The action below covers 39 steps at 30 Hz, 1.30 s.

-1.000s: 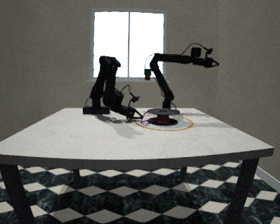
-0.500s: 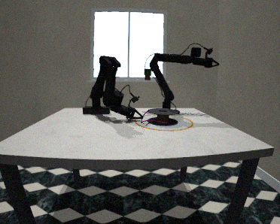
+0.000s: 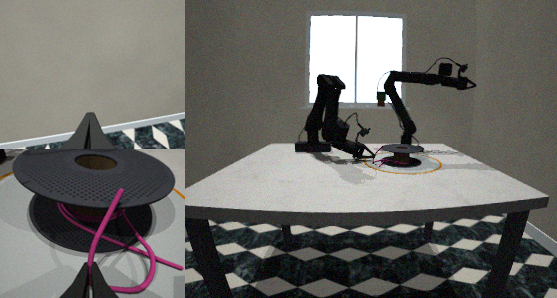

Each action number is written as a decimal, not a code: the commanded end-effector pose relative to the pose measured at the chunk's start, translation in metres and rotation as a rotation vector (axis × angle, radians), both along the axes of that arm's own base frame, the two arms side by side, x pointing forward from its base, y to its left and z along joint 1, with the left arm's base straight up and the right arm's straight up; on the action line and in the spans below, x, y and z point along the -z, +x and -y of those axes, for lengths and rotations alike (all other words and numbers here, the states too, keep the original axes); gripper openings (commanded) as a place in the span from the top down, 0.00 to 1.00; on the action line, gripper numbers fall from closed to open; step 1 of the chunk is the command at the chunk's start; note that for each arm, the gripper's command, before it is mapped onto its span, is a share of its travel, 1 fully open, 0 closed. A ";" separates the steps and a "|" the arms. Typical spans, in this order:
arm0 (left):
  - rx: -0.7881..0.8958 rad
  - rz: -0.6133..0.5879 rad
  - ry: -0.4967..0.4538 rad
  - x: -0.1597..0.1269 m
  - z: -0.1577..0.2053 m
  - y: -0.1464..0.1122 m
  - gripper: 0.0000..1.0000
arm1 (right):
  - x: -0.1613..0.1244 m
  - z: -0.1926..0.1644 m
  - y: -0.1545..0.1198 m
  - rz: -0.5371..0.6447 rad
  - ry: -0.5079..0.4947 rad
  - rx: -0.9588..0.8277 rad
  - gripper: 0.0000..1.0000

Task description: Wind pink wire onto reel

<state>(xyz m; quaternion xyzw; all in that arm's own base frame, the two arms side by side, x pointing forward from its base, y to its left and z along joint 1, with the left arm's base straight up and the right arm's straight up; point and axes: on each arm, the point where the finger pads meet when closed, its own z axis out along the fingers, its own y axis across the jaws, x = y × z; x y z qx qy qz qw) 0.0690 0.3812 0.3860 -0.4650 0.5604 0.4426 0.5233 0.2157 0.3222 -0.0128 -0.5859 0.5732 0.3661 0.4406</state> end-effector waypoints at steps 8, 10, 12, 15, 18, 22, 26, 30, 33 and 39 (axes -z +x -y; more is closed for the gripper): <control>0.032 0.021 0.058 -0.021 0.008 0.009 1.00 | 0.001 -0.001 0.006 -0.001 0.002 0.010 1.00; 0.063 0.022 0.057 -0.021 0.010 0.020 1.00 | 0.001 -0.001 0.006 -0.001 0.002 0.010 1.00; 0.106 0.023 0.057 -0.021 0.014 0.036 1.00 | 0.001 -0.001 0.006 -0.001 0.002 0.010 1.00; 0.198 0.026 0.056 -0.021 0.026 0.069 1.00 | 0.001 -0.001 0.006 -0.001 0.002 0.010 1.00; 0.318 0.029 0.054 -0.021 0.045 0.111 1.00 | 0.001 -0.001 0.006 -0.001 0.002 0.010 1.00; 0.465 0.033 0.052 -0.021 0.075 0.158 1.00 | 0.001 -0.001 0.006 -0.001 0.002 0.010 1.00; 0.630 0.038 0.050 -0.021 0.116 0.206 1.00 | 0.001 -0.001 0.006 -0.001 0.002 0.010 1.00; 0.867 0.044 0.046 -0.021 0.188 0.260 1.00 | 0.001 -0.001 0.006 -0.001 0.002 0.010 1.00; 1.046 0.048 0.042 -0.021 0.250 0.289 1.00 | 0.001 -0.001 0.006 -0.001 0.002 0.010 1.00; 1.321 0.055 0.036 -0.021 0.352 0.311 1.00 | 0.001 -0.001 0.006 -0.001 0.002 0.010 1.00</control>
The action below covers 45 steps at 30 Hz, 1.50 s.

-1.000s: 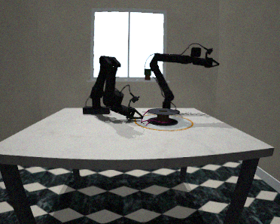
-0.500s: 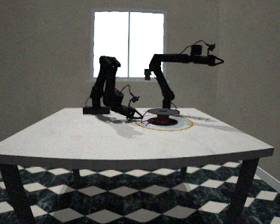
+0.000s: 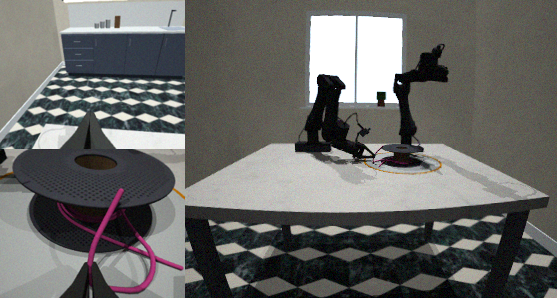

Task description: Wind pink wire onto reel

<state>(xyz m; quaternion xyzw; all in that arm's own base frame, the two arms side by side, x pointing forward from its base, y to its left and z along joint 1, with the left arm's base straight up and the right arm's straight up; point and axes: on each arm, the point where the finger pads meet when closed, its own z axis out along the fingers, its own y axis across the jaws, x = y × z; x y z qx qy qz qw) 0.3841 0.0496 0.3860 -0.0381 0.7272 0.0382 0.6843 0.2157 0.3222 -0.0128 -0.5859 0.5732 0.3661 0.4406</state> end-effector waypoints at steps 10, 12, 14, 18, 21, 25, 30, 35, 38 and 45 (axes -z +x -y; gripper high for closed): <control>0.366 0.060 -0.008 -0.021 0.146 -0.015 1.00 | 0.001 -0.001 0.006 -0.001 0.002 0.010 1.00; 0.403 0.060 -0.009 -0.021 0.160 -0.019 1.00 | 0.001 -0.001 0.006 -0.001 0.002 0.010 1.00; 0.428 0.060 -0.010 -0.021 0.169 -0.022 1.00 | 0.001 -0.001 0.006 -0.001 0.002 0.010 1.00; 0.441 0.060 -0.010 -0.021 0.174 -0.023 1.00 | 0.001 -0.001 0.006 -0.001 0.002 0.010 1.00; 0.447 0.060 -0.010 -0.021 0.176 -0.024 1.00 | 0.001 -0.001 0.006 -0.001 0.002 0.010 1.00; 0.447 0.059 -0.011 -0.021 0.176 -0.024 1.00 | 0.001 -0.001 0.006 -0.001 0.002 0.010 1.00; 0.445 0.044 -0.011 -0.017 0.175 -0.026 1.00 | 0.001 -0.001 0.006 -0.001 0.002 0.010 1.00; 0.441 0.021 -0.012 -0.011 0.174 -0.029 1.00 | 0.001 -0.001 0.006 -0.001 0.002 0.010 1.00; 0.435 -0.016 -0.014 -0.002 0.173 -0.035 1.00 | 0.001 -0.001 0.006 -0.001 0.002 0.010 1.00; 0.409 -0.158 -0.020 0.036 0.167 -0.051 1.00 | 0.001 -0.001 0.006 -0.001 0.002 0.010 1.00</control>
